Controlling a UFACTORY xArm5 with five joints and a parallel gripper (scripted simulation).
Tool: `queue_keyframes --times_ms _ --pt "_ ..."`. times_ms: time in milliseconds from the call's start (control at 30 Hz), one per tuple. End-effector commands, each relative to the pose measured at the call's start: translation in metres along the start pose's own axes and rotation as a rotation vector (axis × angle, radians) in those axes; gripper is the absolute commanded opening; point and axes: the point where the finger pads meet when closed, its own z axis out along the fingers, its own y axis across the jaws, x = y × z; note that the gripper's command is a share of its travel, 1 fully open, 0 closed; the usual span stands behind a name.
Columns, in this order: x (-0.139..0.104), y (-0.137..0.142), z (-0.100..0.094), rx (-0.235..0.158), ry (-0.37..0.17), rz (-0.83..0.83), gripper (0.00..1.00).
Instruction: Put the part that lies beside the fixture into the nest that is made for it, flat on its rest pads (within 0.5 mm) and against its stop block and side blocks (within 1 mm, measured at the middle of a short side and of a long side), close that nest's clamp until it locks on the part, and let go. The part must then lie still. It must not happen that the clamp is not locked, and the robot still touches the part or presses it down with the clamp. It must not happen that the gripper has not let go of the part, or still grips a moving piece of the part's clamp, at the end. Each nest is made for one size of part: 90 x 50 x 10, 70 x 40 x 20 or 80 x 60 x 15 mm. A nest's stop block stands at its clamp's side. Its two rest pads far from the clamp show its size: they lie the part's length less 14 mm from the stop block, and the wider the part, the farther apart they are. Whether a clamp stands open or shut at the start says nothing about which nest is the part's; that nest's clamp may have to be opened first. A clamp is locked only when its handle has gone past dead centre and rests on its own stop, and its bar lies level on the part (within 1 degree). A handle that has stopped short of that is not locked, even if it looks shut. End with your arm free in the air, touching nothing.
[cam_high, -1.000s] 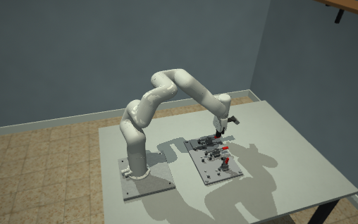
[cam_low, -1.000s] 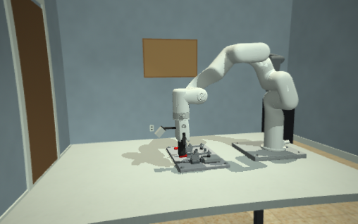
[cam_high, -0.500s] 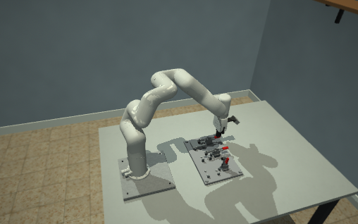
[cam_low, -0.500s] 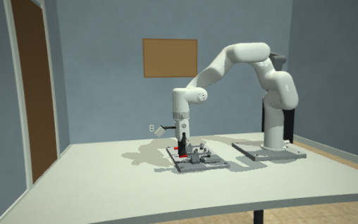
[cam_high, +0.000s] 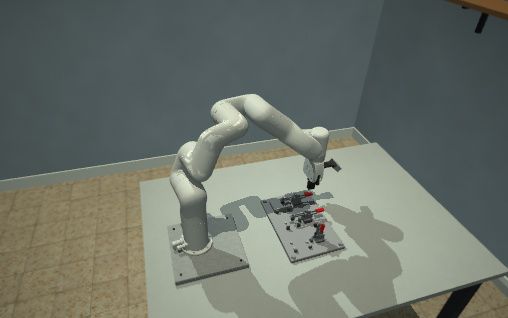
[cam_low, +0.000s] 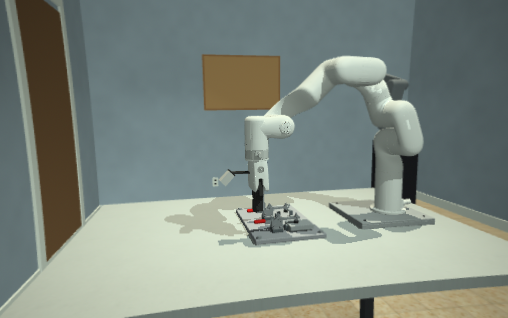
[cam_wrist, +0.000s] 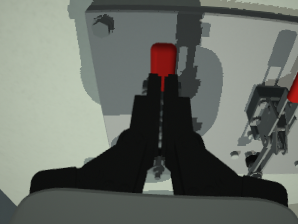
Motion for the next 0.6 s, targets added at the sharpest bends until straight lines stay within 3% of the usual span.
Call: queue_keyframes --times_ms 0,267,567 --pt "0.001 0.000 -0.015 0.001 0.004 0.000 0.00" --pt "0.001 0.000 -0.036 0.001 0.004 0.000 0.00" --pt "0.001 0.000 -0.041 0.001 0.004 0.000 0.00"
